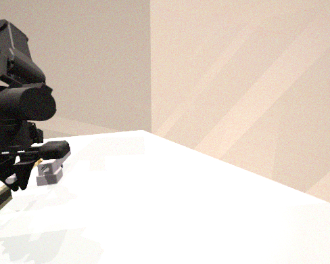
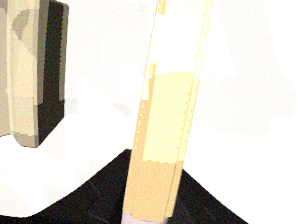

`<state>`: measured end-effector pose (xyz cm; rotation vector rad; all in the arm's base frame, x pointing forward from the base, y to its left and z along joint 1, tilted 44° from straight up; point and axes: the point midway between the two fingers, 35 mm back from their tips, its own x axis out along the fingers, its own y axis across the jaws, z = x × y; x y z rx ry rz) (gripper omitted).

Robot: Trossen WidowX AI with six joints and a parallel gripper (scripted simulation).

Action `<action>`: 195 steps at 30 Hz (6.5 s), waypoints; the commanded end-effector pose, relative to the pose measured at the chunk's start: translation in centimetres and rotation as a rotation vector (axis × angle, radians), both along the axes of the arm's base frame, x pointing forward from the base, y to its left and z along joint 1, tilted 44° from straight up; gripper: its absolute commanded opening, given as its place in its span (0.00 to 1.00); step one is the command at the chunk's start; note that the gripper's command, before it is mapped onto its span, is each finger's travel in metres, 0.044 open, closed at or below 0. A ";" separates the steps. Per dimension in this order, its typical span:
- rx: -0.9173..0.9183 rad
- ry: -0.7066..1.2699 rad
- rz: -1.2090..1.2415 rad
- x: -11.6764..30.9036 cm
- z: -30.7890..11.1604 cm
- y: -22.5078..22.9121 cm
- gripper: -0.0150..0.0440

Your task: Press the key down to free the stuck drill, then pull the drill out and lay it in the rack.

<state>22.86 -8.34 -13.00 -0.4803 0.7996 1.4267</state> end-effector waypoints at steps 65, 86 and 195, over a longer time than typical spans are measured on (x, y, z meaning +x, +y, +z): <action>-0.007 -0.004 0.002 -0.6 0.5 -1.1 0.25; -0.007 -0.002 0.002 -4.1 0.1 -0.7 0.25; -0.081 0.006 0.104 -5.8 2.7 -1.9 1.00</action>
